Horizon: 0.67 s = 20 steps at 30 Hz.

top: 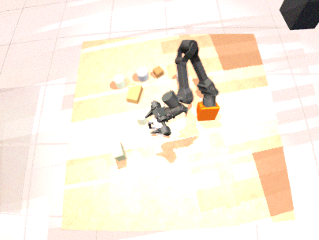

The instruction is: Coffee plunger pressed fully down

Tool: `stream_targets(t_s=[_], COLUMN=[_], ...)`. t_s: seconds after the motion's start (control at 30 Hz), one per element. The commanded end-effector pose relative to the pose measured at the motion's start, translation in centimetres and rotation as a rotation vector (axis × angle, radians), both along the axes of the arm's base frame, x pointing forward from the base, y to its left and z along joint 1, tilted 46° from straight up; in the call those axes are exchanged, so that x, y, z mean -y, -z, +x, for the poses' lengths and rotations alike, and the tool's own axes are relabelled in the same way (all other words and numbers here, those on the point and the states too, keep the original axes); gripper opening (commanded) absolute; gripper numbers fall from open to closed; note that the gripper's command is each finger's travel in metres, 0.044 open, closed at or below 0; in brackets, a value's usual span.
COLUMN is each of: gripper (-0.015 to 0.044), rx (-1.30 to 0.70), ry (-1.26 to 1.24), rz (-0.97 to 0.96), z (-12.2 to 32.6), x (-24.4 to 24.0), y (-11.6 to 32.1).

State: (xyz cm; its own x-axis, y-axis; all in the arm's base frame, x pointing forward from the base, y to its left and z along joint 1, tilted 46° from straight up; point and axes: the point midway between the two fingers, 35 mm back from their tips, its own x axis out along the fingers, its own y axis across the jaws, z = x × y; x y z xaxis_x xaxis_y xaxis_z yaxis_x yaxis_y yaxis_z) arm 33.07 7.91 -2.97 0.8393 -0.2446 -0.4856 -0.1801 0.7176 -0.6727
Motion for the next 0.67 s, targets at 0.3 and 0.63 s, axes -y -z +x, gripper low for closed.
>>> stream_targets(t_s=[0.3, 0.63], gripper=[0.044, 0.044], rx=[-0.043, -0.044], ry=[0.031, 0.033], rz=[-0.019, -0.023], z=[-5.0, -5.5], x=[-3.0, -3.0], y=[-6.1, -6.5])
